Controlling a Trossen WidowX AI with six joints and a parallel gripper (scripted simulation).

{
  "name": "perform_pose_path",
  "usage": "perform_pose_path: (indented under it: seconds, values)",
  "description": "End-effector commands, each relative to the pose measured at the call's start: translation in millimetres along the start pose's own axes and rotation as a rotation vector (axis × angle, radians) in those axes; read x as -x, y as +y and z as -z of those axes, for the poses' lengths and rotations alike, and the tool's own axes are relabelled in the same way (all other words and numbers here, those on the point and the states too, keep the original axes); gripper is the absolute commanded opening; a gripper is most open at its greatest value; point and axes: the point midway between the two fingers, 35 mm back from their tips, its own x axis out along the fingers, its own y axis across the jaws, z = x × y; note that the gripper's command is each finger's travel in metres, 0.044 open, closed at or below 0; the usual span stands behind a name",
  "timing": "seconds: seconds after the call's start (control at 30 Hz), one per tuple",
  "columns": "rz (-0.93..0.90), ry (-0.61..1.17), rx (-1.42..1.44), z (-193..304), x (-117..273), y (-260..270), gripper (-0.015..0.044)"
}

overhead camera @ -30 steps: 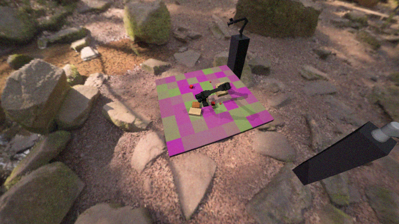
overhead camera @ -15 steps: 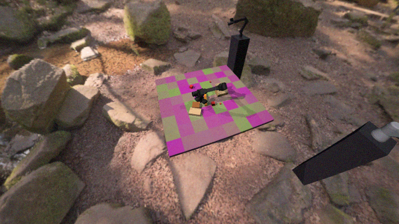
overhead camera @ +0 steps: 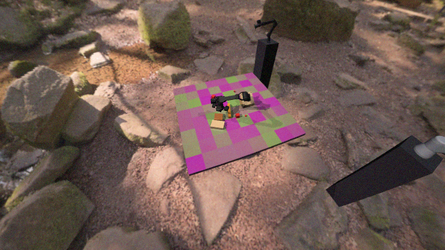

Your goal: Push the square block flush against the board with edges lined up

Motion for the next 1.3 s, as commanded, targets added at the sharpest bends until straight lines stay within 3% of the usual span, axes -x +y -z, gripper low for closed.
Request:
perform_pose_path:
  seconds: [0.0, 0.4, 0.57, 1.27]
  values:
    - [0.005, 0.000, 0.135, 9, 1, -15, 0.0000]
    - [0.003, -0.003, 0.291, 20, -2, -29, 0.0000]
    - [0.002, -0.006, 0.291, 20, -54, -29, 0.0000]
    - [0.003, -0.005, 0.292, 5, -54, -26, 0.0000]
